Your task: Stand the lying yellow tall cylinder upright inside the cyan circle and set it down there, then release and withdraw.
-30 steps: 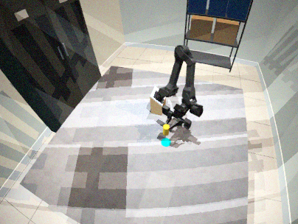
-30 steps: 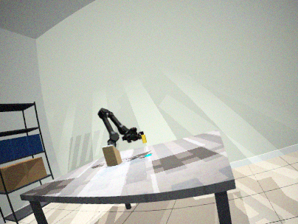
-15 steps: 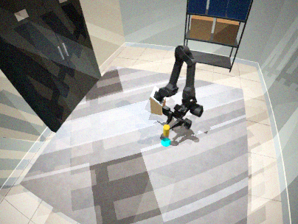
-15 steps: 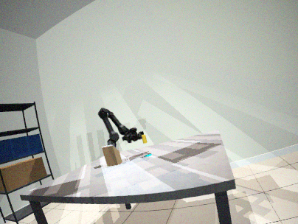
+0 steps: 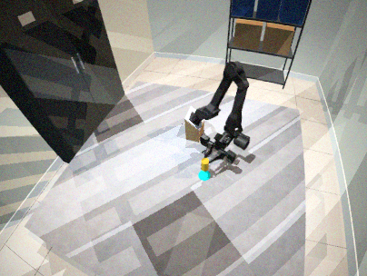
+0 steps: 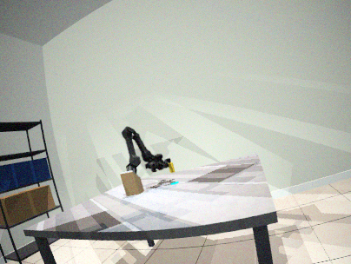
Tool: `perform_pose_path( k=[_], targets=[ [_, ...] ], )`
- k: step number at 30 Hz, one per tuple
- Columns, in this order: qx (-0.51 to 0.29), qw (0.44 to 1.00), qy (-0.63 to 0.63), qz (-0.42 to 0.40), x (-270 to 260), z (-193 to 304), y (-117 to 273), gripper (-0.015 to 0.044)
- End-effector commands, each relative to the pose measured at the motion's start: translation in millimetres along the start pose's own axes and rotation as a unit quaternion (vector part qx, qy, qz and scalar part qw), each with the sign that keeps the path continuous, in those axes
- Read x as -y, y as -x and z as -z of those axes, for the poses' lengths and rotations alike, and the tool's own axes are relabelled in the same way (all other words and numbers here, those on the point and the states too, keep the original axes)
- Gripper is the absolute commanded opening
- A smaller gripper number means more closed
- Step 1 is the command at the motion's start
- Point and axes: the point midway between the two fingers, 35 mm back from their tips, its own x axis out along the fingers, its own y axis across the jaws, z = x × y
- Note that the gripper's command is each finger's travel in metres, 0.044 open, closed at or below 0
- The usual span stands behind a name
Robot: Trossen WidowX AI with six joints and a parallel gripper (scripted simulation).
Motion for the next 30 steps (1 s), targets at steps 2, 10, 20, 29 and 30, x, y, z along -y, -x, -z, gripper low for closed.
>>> perform_pose_path(
  k=[2,10,20,29,30],
  targets=[
    [0.003,1.0,-0.002,0.001,-1.4,11.1,-1.6,0.0105],
    [0.004,1.0,-0.002,0.001,-0.6,27.9,-3.1,0.0105],
    [0.005,1.0,-0.001,-0.001,2.9,49.1,-4.6,0.0105],
    [0.005,1.0,0.0,-0.002,5.2,62.6,-4.1,0.0105],
    [0.004,1.0,0.0,-0.002,5.1,65.5,-3.4,0.0105]
  ],
)
